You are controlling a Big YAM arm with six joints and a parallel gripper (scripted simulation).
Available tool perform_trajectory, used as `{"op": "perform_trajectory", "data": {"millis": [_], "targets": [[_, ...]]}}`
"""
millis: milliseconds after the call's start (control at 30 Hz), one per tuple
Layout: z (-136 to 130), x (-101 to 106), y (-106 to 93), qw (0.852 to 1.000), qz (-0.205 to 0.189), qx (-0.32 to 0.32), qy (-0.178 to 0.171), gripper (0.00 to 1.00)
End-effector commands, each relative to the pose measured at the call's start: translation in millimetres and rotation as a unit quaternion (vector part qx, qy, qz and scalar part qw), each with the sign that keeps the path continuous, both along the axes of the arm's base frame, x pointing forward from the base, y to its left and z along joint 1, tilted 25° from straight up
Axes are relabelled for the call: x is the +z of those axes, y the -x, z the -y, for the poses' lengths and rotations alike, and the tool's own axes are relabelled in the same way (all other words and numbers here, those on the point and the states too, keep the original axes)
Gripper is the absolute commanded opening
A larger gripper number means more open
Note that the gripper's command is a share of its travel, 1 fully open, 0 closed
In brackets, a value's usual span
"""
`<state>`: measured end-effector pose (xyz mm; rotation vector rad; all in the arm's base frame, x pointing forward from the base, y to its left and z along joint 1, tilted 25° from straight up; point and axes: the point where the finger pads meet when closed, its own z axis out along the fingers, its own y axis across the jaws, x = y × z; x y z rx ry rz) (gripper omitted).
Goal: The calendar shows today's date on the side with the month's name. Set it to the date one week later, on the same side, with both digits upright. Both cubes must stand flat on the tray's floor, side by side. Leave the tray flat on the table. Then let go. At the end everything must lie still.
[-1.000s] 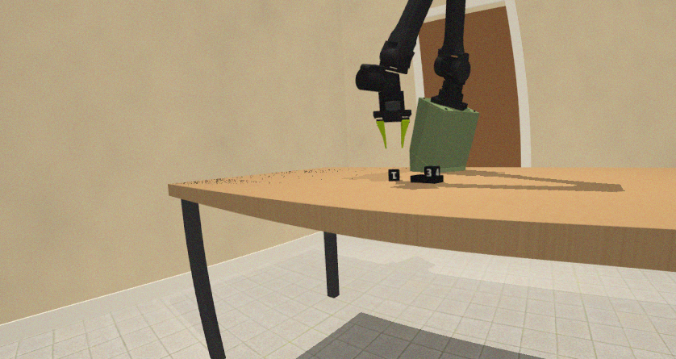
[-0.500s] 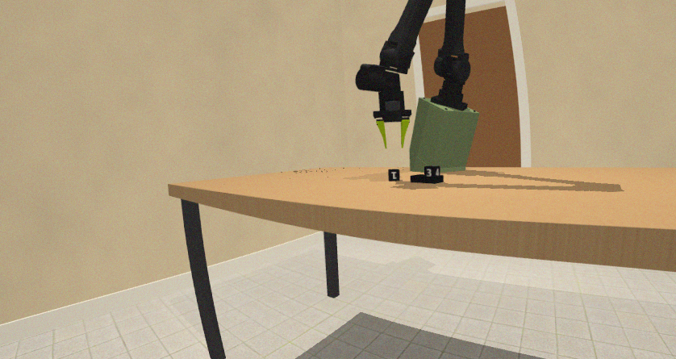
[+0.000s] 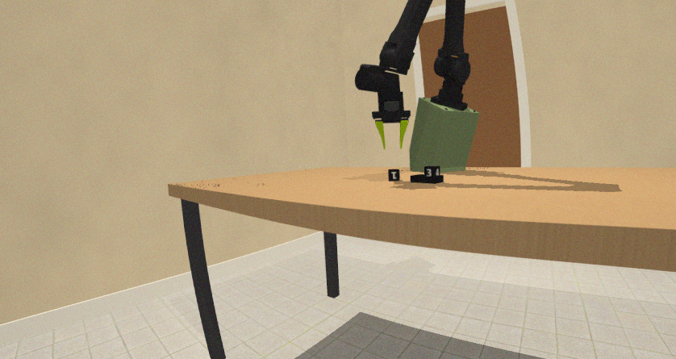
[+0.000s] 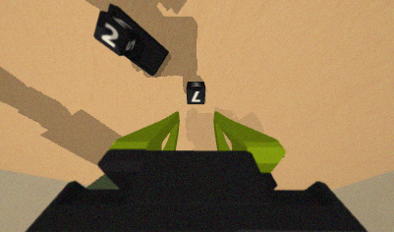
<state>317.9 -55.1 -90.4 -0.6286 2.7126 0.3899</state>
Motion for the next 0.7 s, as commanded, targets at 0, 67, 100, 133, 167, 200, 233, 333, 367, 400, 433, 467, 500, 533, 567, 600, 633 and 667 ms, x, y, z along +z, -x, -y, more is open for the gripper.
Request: {"op": "perform_trajectory", "data": {"millis": [0, 67, 100, 133, 167, 200, 233, 333, 367, 400, 433, 467, 500, 533, 567, 600, 633, 667], "targets": [[0, -3, -13.8, 1.0, 0.007, 0.001, 0.003, 0.44], [-1, -5, -14.4, 1.0, 0.007, 0.001, 0.003, 0.44], [-2, -7, -14.5, 1.0, 0.007, 0.001, 0.003, 0.44], [-2, -8, -14.7, 1.0, 0.007, 0.001, 0.003, 0.44], [-3, -10, -15.0, 1.0, 0.007, 0.001, 0.003, 0.44], [-3, -10, -15.0, 1.0, 0.007, 0.001, 0.003, 0.44], [-3, -10, -15.0, 1.0, 0.007, 0.001, 0.003, 0.44], [-5, -14, -15.6, 1.0, 0.006, 0.001, 0.002, 0.44], [-5, -16, -15.8, 1.0, 0.006, 0.001, 0.002, 0.44], [-6, -17, -16.0, 1.0, 0.006, 0.001, 0.002, 0.44], [-7, -19, -16.2, 1.0, 0.006, 0.001, 0.002, 0.44], [-7, -20, -16.4, 1.0, 0.006, 0.001, 0.002, 0.44], [-8, -22, -16.7, 1.0, 0.006, 0.001, 0.002, 0.44], [-9, -23, -16.9, 1.0, 0.005, 0.001, 0.002, 0.44], [-9, -25, -17.1, 1.0, 0.005, 0.001, 0.002, 0.44], [-10, -26, -17.3, 1.0, 0.005, 0.001, 0.002, 0.44], [-10, -28, -17.5, 1.0, 0.005, 0.001, 0.002, 0.44], [-11, -29, -17.7, 1.0, 0.005, 0.001, 0.002, 0.44]]}}
